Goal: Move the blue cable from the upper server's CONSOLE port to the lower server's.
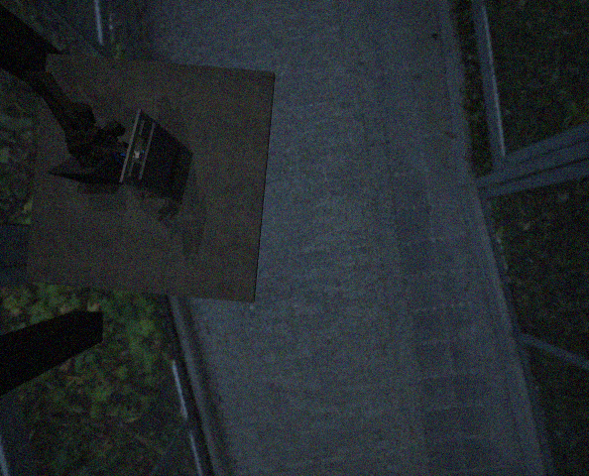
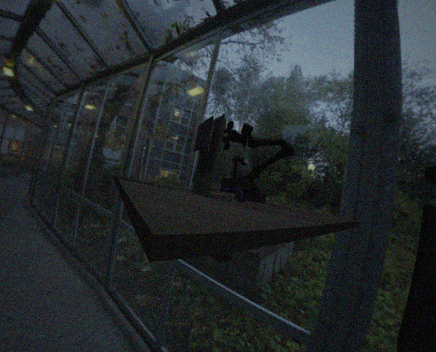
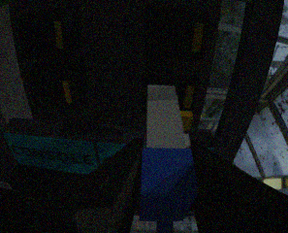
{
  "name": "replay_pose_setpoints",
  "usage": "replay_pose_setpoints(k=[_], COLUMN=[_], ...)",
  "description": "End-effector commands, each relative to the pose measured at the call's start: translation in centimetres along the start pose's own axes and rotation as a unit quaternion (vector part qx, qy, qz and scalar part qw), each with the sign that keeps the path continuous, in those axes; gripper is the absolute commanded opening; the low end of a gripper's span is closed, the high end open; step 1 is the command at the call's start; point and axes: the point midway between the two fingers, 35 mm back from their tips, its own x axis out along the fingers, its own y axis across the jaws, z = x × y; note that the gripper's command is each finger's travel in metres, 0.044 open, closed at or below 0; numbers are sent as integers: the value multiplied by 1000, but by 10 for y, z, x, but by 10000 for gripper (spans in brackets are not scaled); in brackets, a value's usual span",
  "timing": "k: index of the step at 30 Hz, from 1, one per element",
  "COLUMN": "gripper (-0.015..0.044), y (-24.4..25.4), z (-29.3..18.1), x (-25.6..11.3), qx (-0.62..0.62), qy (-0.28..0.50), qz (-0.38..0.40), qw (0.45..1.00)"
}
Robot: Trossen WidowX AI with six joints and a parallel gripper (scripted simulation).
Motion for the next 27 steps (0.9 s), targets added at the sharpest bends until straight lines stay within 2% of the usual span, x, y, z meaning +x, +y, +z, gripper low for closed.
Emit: replay_pose_setpoints(k=[1, 27], gripper=[0, 0], y=[1, 1], z=[-1, -2], x=[-3, -22], qx=[-2, -2], qy=[1, 1], qz=[0, 1], qw=[1000, 1000])
